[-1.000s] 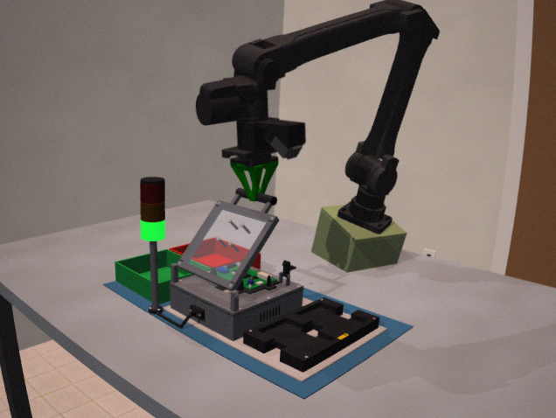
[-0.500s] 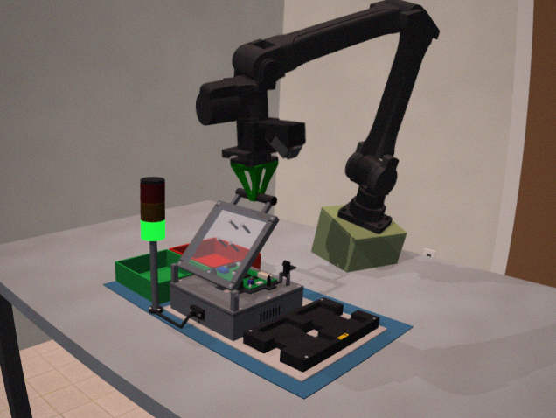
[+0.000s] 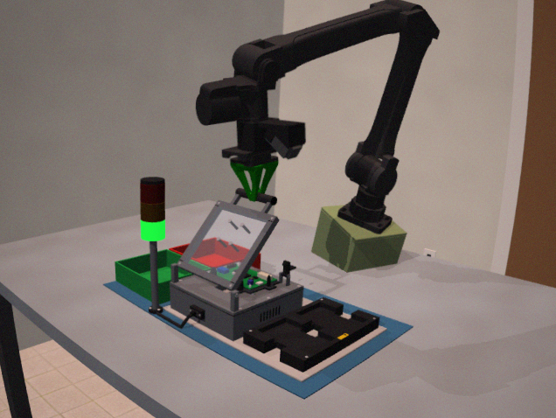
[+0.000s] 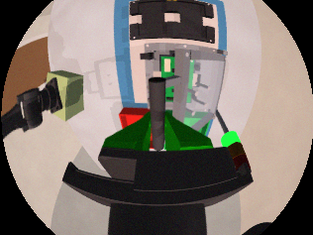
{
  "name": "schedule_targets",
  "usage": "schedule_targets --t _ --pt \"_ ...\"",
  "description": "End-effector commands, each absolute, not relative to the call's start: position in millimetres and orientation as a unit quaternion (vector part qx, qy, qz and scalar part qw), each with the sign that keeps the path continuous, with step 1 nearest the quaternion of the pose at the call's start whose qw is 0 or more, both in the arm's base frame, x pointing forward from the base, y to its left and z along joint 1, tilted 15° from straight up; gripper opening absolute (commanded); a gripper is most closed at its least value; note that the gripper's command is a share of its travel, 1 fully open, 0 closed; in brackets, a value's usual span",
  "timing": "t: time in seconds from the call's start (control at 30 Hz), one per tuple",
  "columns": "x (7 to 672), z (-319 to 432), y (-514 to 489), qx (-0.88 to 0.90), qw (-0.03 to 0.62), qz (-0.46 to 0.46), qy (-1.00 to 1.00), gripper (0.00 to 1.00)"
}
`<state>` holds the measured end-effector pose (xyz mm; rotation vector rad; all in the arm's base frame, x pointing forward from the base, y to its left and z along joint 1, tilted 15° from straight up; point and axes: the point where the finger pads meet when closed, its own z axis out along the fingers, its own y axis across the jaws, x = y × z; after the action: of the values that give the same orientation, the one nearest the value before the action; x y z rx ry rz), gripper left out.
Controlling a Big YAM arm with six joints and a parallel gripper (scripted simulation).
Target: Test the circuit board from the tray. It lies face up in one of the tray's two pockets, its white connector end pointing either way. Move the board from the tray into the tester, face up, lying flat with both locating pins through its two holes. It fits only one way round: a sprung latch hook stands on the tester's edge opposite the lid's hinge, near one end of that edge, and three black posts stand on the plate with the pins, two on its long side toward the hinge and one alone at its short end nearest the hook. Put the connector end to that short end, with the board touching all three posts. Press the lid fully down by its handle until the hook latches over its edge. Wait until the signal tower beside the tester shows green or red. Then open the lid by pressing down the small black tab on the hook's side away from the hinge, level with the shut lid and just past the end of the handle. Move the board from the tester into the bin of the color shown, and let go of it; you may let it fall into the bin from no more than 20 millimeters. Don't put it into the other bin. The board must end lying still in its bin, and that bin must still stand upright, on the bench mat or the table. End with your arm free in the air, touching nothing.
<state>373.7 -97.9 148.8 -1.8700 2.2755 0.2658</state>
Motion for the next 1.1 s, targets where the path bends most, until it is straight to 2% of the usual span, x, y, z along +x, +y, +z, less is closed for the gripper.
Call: schedule_targets --t 0.0,1.07 --pt "432.0 197.6 -122.4 -0.626 0.141 0.016 0.766 0.00" --pt "434.6 199.4 -122.6 -0.627 0.141 0.016 0.766 0.00"
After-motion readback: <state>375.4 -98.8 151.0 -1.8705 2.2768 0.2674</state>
